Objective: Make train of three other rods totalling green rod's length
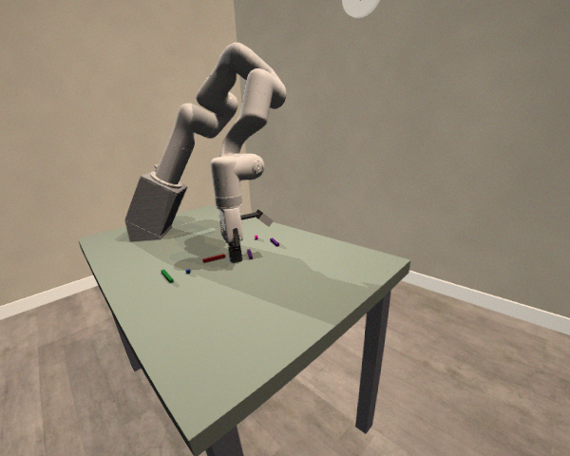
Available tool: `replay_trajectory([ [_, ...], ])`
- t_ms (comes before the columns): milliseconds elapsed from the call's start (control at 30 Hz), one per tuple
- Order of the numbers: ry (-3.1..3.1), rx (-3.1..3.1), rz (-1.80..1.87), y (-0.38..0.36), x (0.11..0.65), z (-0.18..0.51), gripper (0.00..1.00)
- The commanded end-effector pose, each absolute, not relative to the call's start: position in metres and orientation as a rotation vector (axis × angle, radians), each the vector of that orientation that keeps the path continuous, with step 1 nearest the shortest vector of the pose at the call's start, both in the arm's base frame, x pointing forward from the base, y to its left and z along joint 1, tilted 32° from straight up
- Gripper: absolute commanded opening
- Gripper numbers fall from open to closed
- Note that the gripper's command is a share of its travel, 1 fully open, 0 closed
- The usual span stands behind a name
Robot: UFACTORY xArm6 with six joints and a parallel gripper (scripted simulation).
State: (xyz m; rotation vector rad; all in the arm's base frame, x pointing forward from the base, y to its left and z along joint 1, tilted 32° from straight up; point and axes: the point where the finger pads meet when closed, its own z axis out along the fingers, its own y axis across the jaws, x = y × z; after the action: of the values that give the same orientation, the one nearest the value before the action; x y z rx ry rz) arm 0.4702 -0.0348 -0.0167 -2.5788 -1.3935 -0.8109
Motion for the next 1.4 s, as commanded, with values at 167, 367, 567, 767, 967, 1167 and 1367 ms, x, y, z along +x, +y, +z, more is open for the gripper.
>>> replay_trajectory([
  [167,-1.394,-2.58,-0.814,-0.0351,0.4713,-0.0164,0.24],
  [367,-1.394,-2.58,-0.814,-0.0351,0.4713,-0.0164,0.24],
  [567,-1.394,-2.58,-0.814,-0.0351,0.4713,-0.0164,0.24],
  [767,-1.394,-2.58,-0.814,-0.0351,0.4713,-0.0164,0.24],
  [967,-1.394,-2.58,-0.814,-0.0351,0.4713,-0.0164,0.24],
  [1167,-1.394,-2.58,-0.814,-0.0351,0.4713,-0.0164,0.04],
  [1367,-1.394,-2.58,-0.814,-0.0351,0.4713,-0.0164,0.04],
])
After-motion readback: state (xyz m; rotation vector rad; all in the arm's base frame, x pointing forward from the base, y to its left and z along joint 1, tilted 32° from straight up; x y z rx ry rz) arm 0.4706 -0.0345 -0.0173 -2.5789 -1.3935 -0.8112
